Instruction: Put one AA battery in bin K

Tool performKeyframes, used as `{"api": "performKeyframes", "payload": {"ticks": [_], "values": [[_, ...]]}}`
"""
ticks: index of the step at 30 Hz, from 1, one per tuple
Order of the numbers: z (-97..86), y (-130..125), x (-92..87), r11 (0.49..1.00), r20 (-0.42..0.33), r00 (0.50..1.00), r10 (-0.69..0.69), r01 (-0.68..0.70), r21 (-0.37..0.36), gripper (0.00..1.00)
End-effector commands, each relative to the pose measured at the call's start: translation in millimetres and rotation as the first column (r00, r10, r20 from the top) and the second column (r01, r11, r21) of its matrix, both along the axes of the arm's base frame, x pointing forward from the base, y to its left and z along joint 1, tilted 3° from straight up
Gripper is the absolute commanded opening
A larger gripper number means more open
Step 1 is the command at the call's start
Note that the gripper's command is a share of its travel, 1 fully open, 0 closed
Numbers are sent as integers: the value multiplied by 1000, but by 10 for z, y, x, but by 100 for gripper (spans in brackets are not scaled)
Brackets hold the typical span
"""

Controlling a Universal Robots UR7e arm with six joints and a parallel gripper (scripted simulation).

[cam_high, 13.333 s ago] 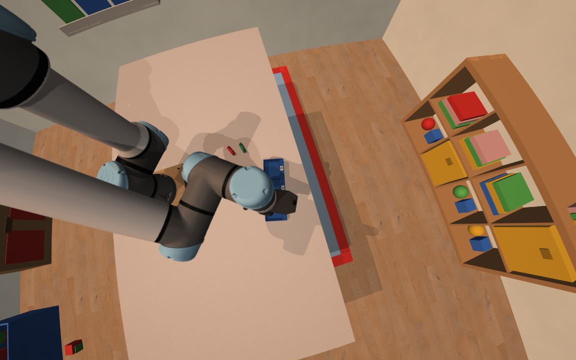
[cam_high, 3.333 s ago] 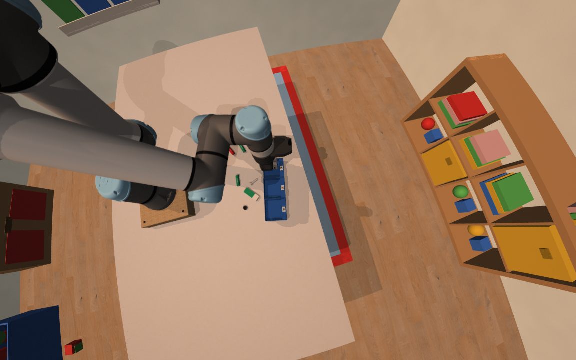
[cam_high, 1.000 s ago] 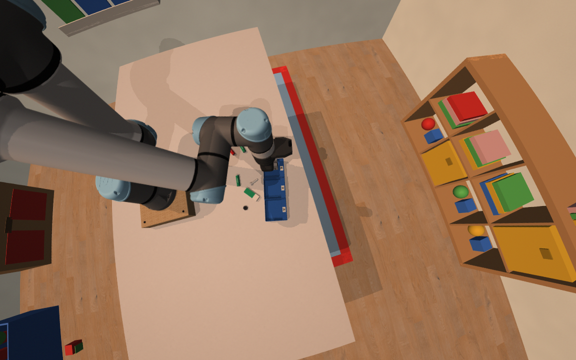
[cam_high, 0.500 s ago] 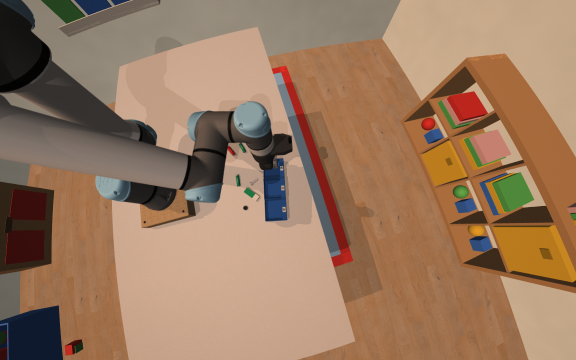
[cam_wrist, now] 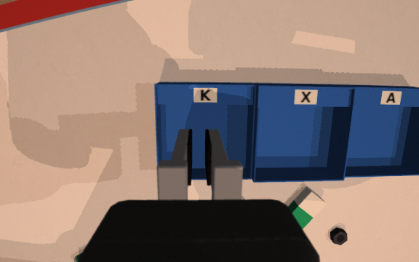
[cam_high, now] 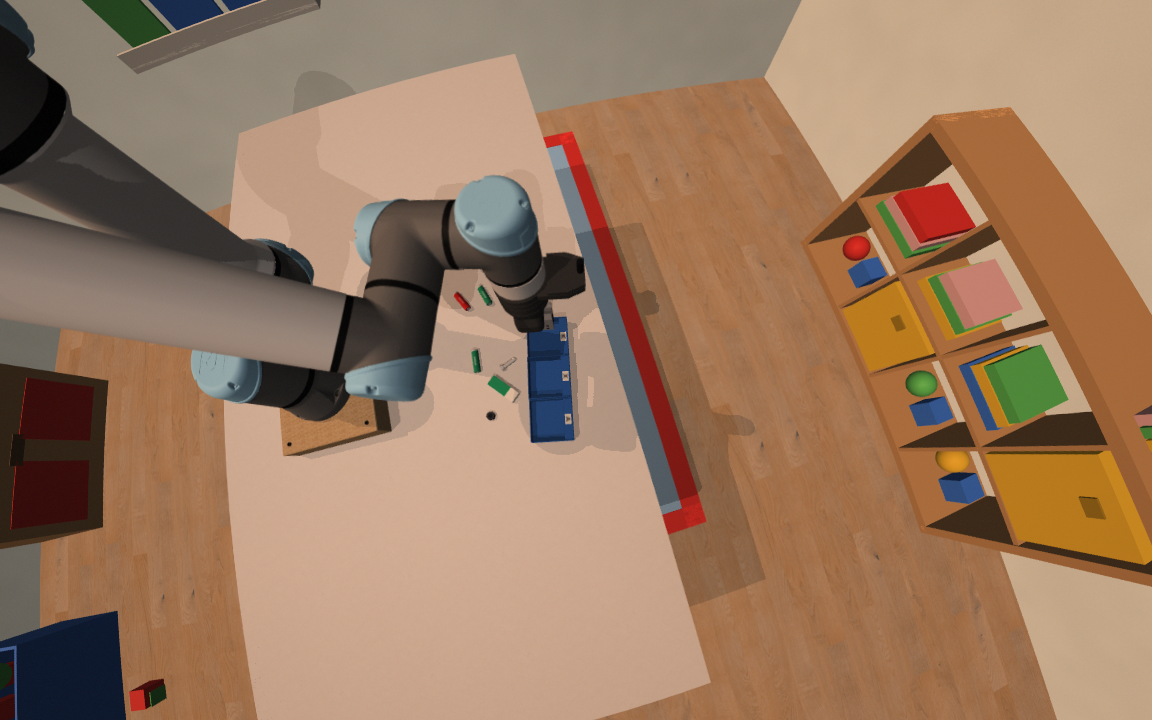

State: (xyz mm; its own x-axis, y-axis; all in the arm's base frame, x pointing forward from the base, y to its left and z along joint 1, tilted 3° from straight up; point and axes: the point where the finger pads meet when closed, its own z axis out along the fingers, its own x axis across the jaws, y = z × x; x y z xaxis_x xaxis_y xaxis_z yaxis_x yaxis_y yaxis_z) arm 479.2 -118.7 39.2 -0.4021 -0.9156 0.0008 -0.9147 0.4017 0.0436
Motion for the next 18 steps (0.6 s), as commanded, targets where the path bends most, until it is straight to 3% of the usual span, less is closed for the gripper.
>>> {"api": "performKeyframes", "payload": {"ticks": [1, 10, 18], "values": [[356, -9, 18, 1000, 1, 1000, 0, 0, -1, 31], [1104, -22, 49, 1000, 1, 1000, 0, 0, -1, 31], [1103, -22, 49, 1000, 1, 1000, 0, 0, -1, 31]]}}
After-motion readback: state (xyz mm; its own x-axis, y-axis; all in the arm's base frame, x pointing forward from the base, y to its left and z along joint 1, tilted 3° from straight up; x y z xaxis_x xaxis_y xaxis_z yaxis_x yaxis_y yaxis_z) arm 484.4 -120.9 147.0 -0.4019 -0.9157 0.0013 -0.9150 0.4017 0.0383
